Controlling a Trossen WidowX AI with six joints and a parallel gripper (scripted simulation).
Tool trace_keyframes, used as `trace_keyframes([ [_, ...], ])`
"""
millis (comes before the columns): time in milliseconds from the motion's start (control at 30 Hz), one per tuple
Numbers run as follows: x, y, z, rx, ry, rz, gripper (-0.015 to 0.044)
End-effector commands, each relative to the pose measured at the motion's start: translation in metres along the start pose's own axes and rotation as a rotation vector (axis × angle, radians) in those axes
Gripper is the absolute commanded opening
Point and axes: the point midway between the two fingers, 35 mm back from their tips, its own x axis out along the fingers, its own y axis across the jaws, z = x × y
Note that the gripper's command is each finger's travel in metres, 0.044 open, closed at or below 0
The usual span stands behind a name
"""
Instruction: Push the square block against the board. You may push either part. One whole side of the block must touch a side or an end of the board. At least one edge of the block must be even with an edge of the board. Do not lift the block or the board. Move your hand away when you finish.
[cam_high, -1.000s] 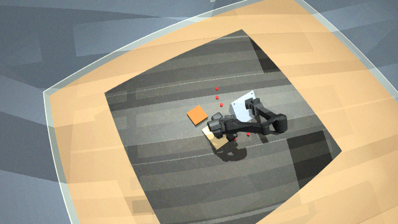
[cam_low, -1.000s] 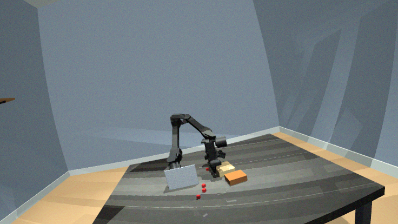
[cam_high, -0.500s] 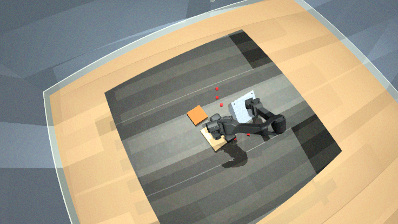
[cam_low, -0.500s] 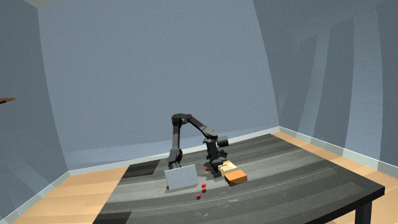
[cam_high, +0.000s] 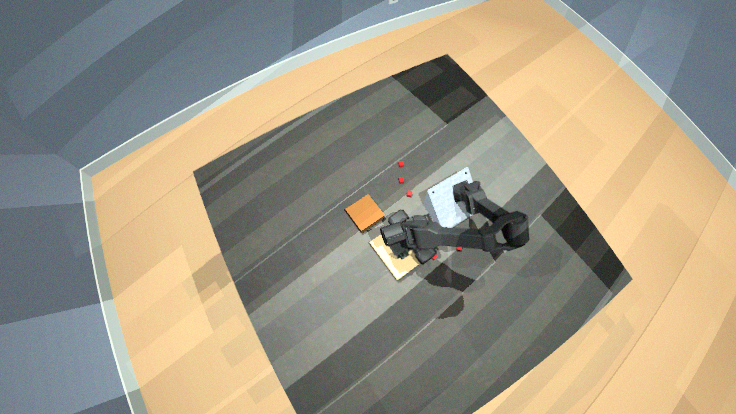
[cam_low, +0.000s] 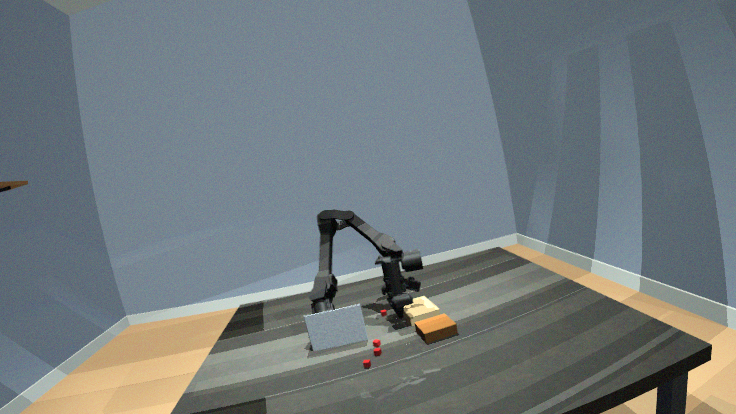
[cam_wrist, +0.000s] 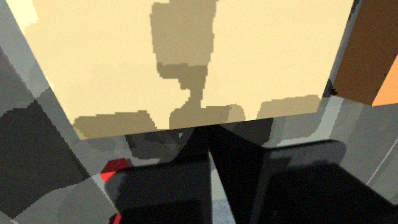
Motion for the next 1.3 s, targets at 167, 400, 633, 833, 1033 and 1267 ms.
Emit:
trace_keyframes([
  [167, 0.0, 0.0, -0.015, -0.001, -0.001, 0.004, 0.0],
  [400, 0.0, 0.0, -0.027, -0.001, 0.0, 0.004, 0.0],
  [633, 0.001, -0.001, -0.038, 0.0, 0.0, 0.005, 0.0],
  [833, -0.008, -0.001, -0.037, 0.002, 0.001, 0.004, 0.0],
  [1033, -0.054, 0.0, -0.039, 0.0, 0.001, 0.005, 0.0],
  [1267, -0.05, 0.002, -0.034, -0.048, -0.005, 0.005, 0.0],
])
